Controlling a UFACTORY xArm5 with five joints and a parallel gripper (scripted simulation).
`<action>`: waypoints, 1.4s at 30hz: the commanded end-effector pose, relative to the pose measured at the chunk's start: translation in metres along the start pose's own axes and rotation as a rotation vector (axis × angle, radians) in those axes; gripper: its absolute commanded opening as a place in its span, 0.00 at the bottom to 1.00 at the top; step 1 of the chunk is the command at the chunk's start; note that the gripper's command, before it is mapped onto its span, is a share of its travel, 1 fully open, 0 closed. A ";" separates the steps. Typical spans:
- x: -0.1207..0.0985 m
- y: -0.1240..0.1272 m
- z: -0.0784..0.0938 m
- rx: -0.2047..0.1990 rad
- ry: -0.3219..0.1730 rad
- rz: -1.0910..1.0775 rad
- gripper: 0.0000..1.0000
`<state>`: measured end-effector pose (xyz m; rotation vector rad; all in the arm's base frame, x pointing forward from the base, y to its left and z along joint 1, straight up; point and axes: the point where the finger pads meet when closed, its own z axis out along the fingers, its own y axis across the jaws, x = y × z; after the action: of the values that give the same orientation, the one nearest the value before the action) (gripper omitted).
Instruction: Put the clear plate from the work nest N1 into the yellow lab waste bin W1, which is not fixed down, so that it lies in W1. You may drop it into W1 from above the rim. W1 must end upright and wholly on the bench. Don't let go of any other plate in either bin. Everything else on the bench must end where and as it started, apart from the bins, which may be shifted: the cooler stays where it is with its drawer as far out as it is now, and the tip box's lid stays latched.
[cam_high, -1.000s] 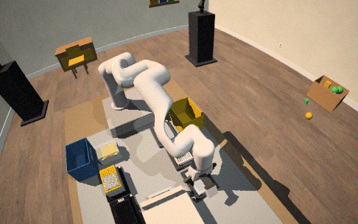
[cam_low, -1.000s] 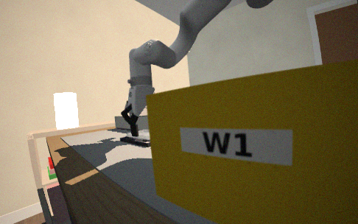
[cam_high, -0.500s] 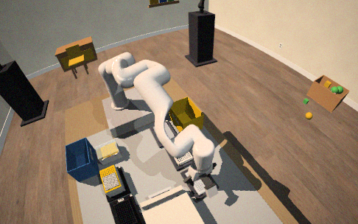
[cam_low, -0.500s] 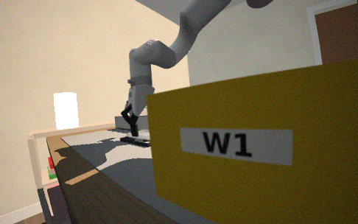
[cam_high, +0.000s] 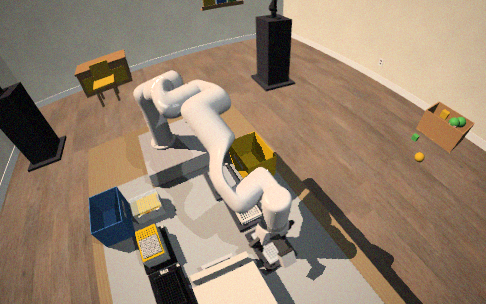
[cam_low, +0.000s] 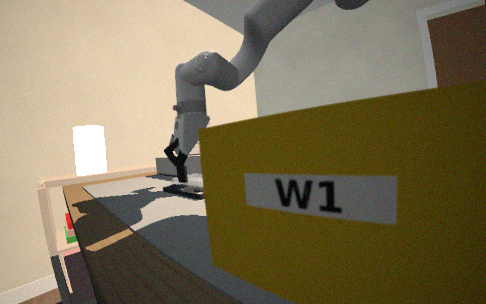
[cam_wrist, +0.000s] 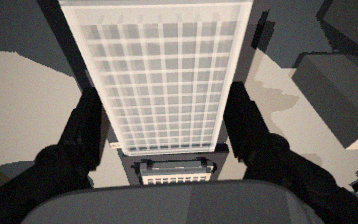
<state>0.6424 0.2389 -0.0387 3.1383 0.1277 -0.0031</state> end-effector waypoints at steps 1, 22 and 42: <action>0.002 0.000 -0.005 0.001 0.005 0.000 0.00; 0.002 0.000 -0.016 0.001 0.005 0.000 0.00; 0.001 0.000 -0.038 0.001 0.005 0.000 0.00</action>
<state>0.6423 0.2387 -0.0104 3.1381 0.1277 -0.0040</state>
